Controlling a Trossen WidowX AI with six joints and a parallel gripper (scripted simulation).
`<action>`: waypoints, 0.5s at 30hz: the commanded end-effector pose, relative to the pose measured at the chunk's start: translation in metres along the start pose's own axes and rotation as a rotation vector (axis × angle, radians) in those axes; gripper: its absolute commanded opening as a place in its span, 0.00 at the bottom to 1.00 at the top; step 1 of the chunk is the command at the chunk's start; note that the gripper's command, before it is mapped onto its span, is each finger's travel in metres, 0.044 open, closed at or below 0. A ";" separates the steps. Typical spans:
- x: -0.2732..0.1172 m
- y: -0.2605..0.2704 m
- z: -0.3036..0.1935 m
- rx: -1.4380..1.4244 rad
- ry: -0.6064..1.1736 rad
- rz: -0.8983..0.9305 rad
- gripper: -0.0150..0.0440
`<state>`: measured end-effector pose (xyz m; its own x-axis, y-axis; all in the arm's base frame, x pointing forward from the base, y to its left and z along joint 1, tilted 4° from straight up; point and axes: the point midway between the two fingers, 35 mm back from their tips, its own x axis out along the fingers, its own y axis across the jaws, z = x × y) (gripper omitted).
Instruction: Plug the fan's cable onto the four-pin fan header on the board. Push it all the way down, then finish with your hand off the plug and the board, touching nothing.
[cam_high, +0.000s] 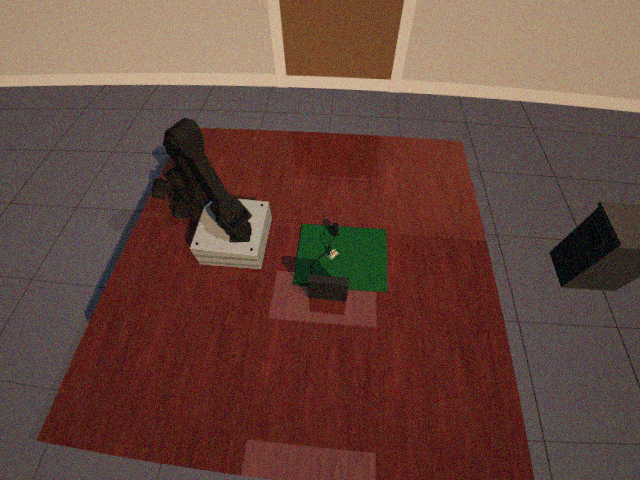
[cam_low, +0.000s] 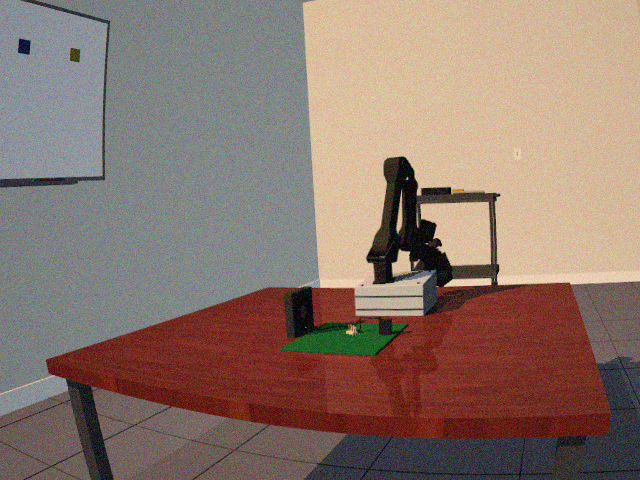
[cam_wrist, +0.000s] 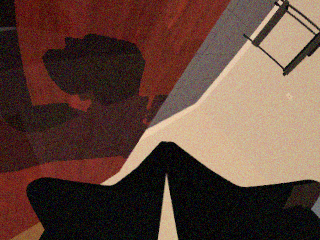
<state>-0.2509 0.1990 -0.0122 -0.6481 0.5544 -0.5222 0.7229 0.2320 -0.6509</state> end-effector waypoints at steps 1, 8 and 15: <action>0.000 0.000 0.000 0.000 0.000 0.000 0.30; 0.014 0.048 -0.055 0.205 0.092 0.183 0.61; -0.003 0.132 -0.137 0.549 0.251 0.431 0.92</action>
<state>-0.1618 0.3094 -0.0242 -0.3161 0.6814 -0.6601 0.7146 -0.2866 -0.6381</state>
